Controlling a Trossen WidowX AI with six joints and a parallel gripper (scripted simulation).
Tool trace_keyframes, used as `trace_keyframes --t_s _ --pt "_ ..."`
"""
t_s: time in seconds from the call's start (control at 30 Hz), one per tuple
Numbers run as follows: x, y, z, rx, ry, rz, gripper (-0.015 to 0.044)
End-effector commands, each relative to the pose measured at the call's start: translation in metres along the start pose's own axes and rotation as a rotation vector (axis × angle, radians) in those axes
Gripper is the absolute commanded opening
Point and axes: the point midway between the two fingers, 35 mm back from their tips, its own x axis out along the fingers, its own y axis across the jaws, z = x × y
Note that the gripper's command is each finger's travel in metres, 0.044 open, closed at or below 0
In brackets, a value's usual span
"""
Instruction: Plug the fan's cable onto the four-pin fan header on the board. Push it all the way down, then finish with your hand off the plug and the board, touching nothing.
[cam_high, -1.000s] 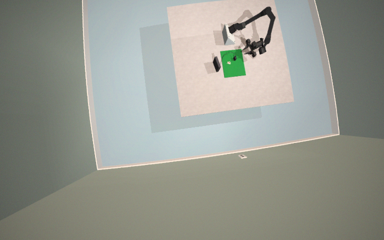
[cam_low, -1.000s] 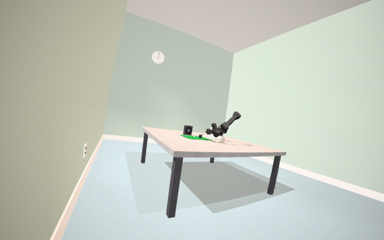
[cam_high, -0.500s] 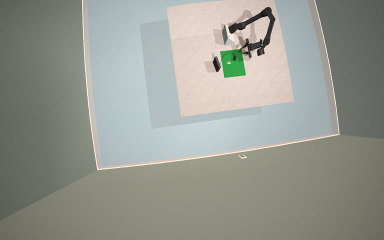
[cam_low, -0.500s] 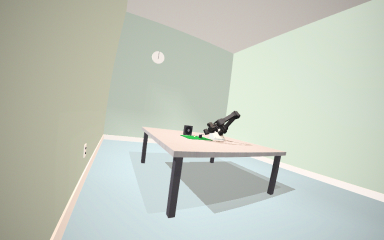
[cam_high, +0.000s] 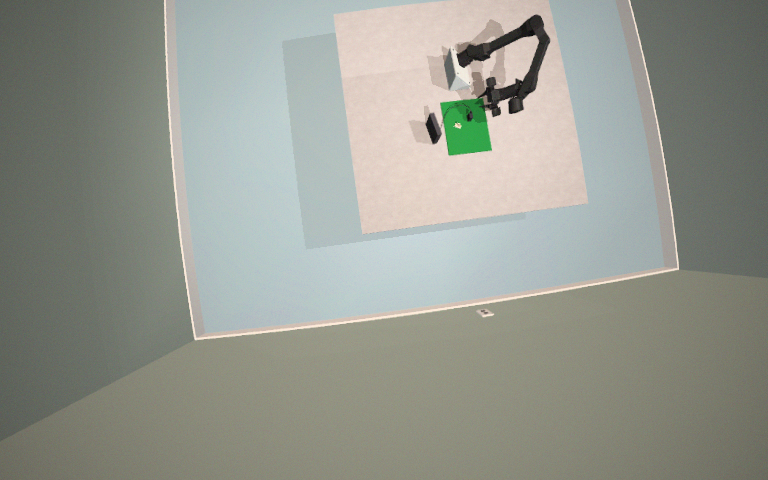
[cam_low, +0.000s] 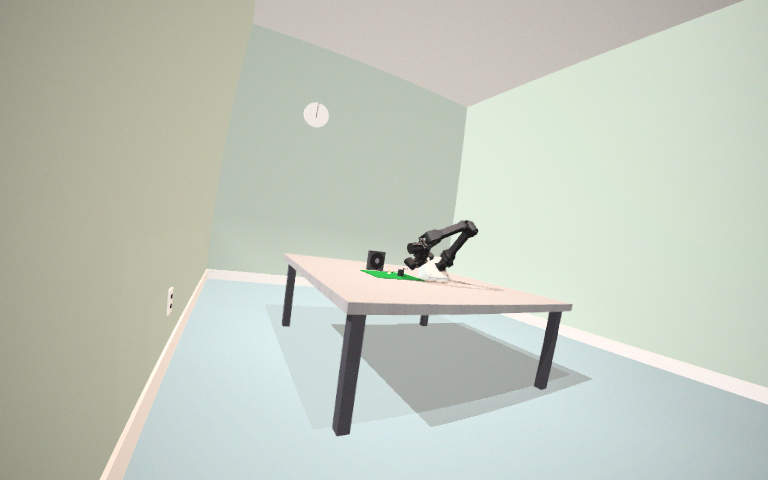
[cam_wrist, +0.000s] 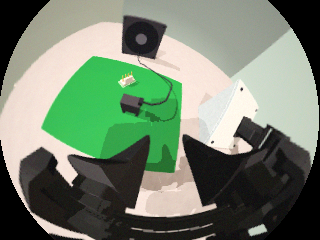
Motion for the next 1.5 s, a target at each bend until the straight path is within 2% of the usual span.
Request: trace_keyframes --t_s 0.0,0.3,0.63,0.8,0.87,1.03,1.17,1.47 --pt "0.000 0.001 0.002 -0.027 0.113 0.022 0.0205" --pt "-0.006 0.006 0.006 -0.087 0.326 0.130 0.0205" --pt "-0.021 0.013 0.017 -0.144 0.518 0.330 0.0205" --pt "-0.030 0.017 0.024 -0.165 0.582 0.439 0.0205" --pt "-0.024 0.014 0.019 -0.156 0.538 0.368 0.0205" --pt "-0.026 0.015 0.023 -0.199 0.537 0.390 0.0336" --pt "-0.034 0.017 0.052 -0.452 0.488 0.472 0.0440" --pt "-0.048 0.007 0.120 -1.051 0.335 0.669 0.0440"
